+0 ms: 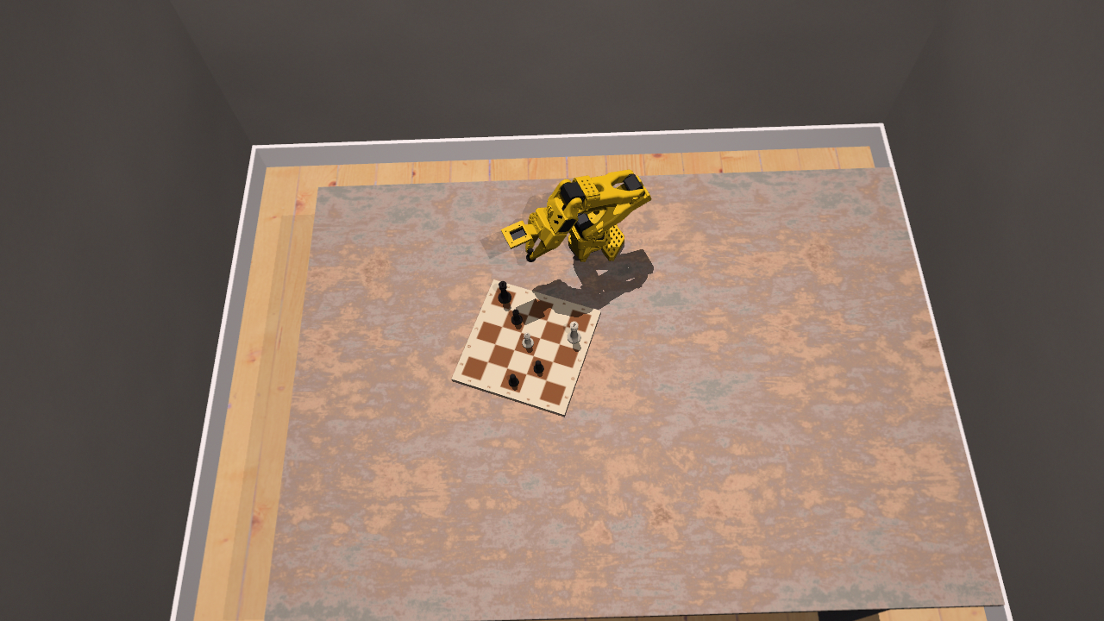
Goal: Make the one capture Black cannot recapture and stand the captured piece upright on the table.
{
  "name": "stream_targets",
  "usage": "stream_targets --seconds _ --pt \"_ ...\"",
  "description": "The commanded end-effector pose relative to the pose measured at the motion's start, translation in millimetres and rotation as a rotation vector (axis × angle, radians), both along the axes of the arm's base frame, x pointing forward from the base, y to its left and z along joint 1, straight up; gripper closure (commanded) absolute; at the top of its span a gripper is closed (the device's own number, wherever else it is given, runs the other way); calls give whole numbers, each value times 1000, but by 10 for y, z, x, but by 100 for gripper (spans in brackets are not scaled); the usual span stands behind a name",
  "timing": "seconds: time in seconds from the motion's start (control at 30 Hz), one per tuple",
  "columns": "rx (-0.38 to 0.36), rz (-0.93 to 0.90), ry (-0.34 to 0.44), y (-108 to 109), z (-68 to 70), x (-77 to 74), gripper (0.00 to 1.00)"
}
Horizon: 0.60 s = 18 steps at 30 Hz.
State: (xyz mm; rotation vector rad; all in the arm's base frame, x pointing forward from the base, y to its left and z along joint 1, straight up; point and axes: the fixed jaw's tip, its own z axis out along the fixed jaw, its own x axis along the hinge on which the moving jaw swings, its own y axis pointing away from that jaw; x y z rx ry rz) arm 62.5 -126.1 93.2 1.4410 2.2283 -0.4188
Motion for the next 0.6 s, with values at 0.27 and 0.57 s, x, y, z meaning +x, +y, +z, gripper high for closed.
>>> stream_targets --seconds 0.27,0.57 --pt "11 15 6 9 -82 13 100" --pt "10 15 6 8 -191 14 100"
